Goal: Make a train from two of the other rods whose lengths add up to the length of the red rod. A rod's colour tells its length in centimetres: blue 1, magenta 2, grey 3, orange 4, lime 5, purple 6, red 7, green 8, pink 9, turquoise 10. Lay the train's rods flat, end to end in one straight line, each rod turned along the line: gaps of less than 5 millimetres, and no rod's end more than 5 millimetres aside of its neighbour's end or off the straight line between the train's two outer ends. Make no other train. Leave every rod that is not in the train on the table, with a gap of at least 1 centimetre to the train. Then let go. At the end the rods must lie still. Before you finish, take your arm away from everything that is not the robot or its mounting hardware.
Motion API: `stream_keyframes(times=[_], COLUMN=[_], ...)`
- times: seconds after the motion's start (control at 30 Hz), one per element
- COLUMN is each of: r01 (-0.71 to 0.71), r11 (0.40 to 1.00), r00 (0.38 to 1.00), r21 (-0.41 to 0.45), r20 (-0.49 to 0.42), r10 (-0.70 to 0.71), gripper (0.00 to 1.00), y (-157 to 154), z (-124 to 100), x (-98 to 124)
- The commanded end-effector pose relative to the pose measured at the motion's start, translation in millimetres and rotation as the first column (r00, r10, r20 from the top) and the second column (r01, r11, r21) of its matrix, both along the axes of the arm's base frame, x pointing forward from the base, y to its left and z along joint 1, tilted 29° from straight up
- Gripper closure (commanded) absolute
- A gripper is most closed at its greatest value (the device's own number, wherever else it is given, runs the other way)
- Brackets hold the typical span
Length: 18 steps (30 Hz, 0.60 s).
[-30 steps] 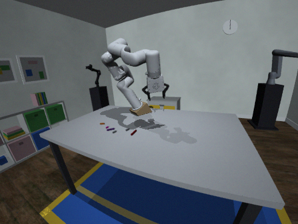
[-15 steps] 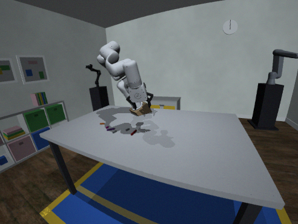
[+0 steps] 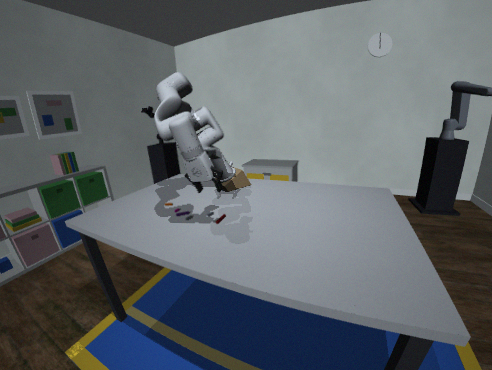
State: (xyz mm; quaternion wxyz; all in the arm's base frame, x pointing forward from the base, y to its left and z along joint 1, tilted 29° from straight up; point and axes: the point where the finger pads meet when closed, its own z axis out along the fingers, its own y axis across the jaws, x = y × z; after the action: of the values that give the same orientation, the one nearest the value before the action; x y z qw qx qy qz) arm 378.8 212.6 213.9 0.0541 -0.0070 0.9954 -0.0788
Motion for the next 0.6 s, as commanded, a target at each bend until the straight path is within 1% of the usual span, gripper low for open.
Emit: stream_keyframes(times=[0.0, 0.3, 0.37, 0.4, 0.57], r01=[0.071, 0.200, 0.200, 0.242, 0.303], r11=[0.997, 0.975, 0.975, 0.963, 0.942], r00=[0.997, 0.973, 0.973, 0.959, 0.934], r21=[0.042, 0.098, 0.098, 0.115, 0.141], r20=[0.037, 0.099, 0.099, 0.121, 0.154], r10=[-0.072, -0.210, -0.210, -0.255, -0.324], gripper=[0.00, 0.00, 0.00, 0.00, 0.00], y=[-37, -107, -107, -130, -164], z=[3, 5, 5, 5, 5], x=[15, 28, 28, 30, 29])
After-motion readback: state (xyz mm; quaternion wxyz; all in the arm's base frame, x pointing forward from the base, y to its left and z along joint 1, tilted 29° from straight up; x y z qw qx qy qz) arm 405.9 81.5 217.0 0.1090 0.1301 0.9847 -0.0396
